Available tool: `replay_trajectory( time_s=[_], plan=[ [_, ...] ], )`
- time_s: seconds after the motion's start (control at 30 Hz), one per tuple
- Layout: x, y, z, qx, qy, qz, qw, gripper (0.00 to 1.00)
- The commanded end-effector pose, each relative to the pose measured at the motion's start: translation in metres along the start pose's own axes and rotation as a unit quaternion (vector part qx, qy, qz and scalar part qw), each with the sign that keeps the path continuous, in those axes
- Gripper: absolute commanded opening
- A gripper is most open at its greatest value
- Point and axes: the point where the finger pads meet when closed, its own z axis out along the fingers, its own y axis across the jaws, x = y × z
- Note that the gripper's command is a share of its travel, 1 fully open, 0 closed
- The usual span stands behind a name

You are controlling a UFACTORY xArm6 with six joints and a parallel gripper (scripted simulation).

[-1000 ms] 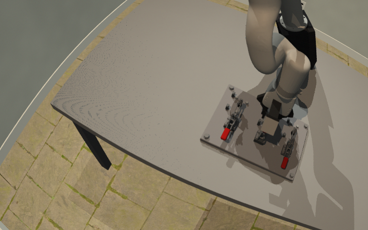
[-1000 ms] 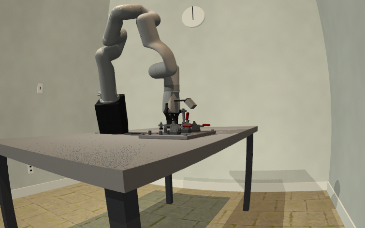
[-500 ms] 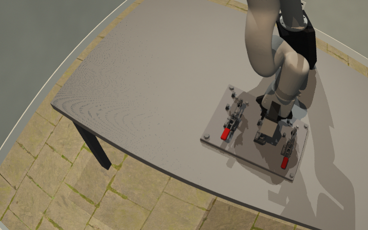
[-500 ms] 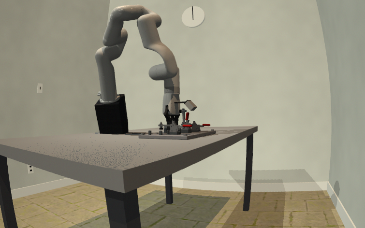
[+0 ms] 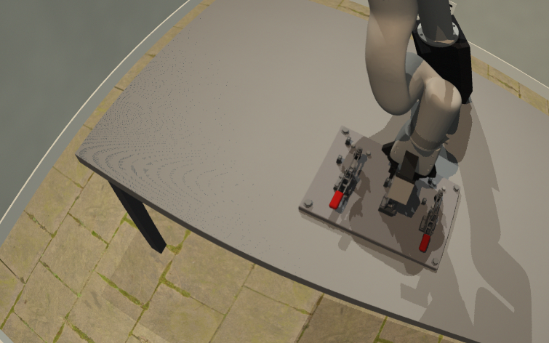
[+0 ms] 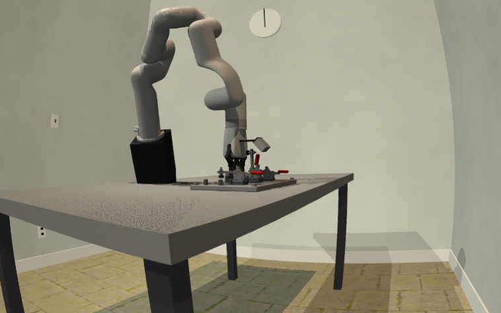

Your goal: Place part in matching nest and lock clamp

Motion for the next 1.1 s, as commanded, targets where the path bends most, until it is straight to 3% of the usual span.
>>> replay_trajectory(
  time_s=[0.0,1.07],
  plan=[
    [0.0012,-0.0002,-0.0008,0.000,0.001,0.000,1.000,0.00],
    [0.0012,0.0013,0.0046,0.000,0.001,0.000,1.000,0.00]
  ],
)
